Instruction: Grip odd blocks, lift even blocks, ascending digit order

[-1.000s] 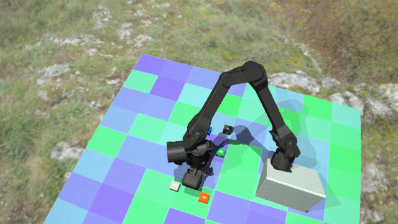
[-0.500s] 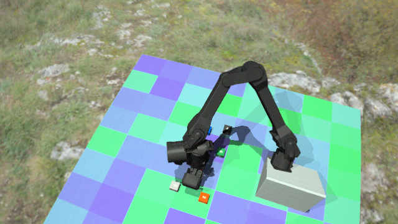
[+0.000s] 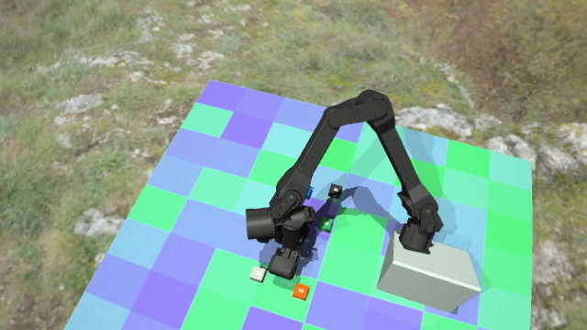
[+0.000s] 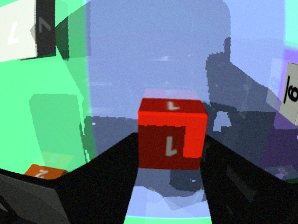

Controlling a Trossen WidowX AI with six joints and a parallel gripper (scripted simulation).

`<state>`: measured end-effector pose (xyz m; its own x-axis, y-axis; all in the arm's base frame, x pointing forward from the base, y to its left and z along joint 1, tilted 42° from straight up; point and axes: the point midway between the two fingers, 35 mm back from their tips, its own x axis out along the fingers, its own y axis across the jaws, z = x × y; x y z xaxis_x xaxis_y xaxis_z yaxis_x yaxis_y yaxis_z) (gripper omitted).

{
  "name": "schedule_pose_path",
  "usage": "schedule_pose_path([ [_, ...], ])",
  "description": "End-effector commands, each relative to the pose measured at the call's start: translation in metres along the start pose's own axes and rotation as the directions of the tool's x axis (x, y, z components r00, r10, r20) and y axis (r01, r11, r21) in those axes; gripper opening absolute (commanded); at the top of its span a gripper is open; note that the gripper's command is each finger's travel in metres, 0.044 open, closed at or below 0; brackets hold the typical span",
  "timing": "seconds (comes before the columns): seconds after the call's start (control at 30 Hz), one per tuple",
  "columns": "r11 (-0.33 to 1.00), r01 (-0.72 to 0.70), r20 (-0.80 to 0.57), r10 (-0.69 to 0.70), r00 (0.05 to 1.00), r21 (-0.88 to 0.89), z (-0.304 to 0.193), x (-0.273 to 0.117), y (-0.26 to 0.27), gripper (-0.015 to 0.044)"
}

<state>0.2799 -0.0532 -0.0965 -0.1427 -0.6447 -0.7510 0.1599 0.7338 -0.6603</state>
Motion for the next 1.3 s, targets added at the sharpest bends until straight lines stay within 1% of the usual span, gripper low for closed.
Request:
schedule_pose_path([
  [0.0,1.0,0.004,0.001,-0.004,1.0,-0.005,0.0,0.0,0.0,0.0146],
  [0.3,1.0,0.004,0.001,-0.004,1.0,-0.005,0.0,0.0,0.0,0.0382],
  [0.33,1.0,0.004,0.001,-0.004,1.0,-0.005,0.0,0.0,0.0,0.04],
  [0.43,1.0,0.003,0.001,-0.003,1.0,-0.005,0.0,-0.002,0.0,0.04],
  [0.53,1.0,0.002,0.001,-0.002,1.0,-0.005,0.0,-0.033,0.0,0.04],
  [0.63,1.0,0.002,0.001,-0.002,1.0,-0.005,0.0,-0.036,0.0,0.04],
  [0.7,1.0,-0.001,0.003,0.001,1.0,-0.007,0.002,-0.05,0.001,0.0347],
  [0.8,1.0,-0.004,0.002,0.004,1.0,-0.008,0.002,-0.104,0.002,0.0269],
  [0.83,1.0,-0.003,0.001,0.003,1.0,-0.007,0.001,-0.114,0.001,0.0243],
  [0.97,1.0,-0.002,0.0,0.002,1.0,-0.006,0.0,-0.117,0.001,0.0137],
  [1.0,1.0,-0.002,0.0,0.002,1.0,-0.006,0.0,-0.117,0.001,0.012],
  [1.27,1.0,-0.003,0.001,0.003,1.0,-0.007,0.0,-0.118,0.003,0.012],
])
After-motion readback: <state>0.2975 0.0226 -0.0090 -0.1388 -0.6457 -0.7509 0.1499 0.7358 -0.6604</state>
